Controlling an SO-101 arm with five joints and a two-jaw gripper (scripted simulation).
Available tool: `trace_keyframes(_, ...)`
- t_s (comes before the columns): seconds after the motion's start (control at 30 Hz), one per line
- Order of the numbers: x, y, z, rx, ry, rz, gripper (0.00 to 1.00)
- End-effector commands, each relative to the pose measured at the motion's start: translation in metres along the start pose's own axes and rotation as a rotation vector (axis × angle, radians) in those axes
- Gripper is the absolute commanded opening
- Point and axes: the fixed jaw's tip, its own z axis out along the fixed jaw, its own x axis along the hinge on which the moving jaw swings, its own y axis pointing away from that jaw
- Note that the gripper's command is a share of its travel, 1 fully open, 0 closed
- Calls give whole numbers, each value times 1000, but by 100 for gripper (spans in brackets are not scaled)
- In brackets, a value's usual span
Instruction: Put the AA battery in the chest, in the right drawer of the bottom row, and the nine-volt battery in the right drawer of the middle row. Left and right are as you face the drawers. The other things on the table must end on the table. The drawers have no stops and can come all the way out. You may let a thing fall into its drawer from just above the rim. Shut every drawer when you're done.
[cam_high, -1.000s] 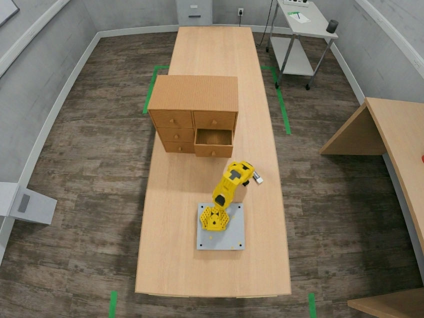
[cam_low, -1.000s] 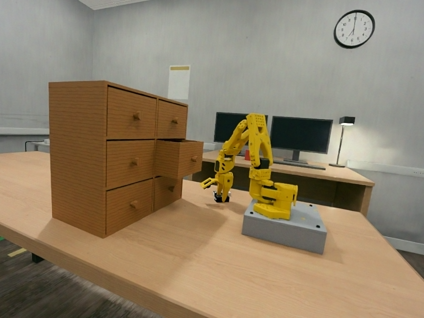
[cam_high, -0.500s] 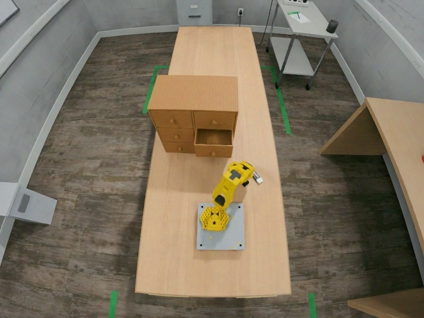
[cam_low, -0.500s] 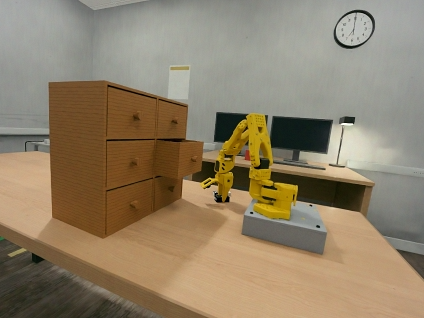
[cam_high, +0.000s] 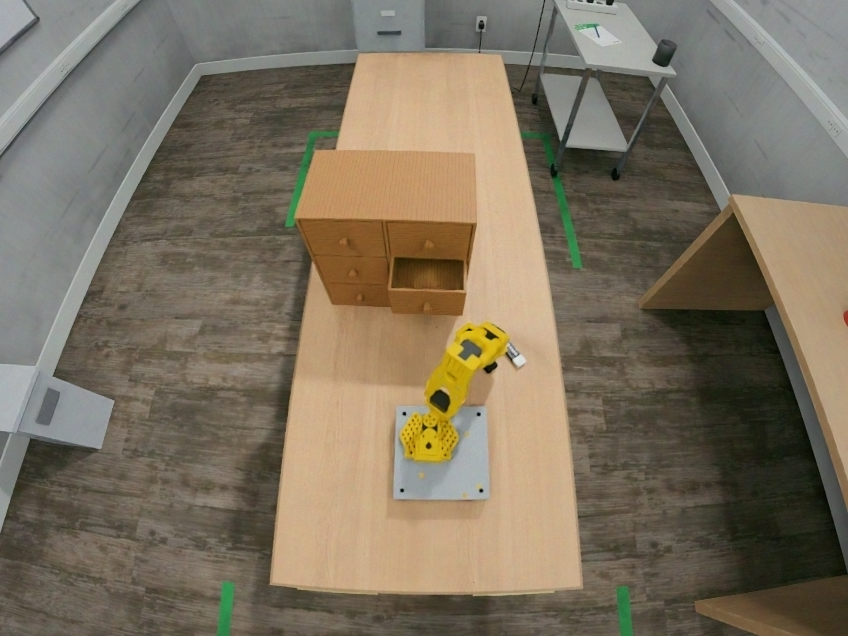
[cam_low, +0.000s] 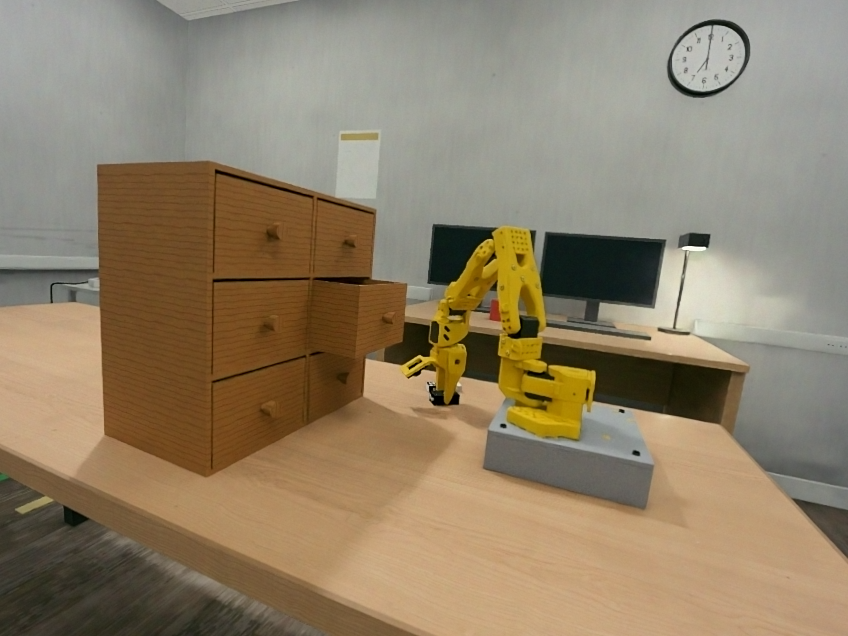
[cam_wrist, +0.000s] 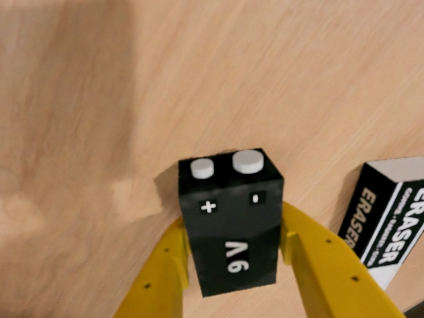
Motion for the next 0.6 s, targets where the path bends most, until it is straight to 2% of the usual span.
trace_keyframes(0.0, 1, 5, 3, -21, 3, -1, 7)
trace_keyframes(0.33, 1, 5, 3, -21, 3, -1, 0)
trace_keyframes(0.57, 1, 5, 3, -21, 3, -1, 0)
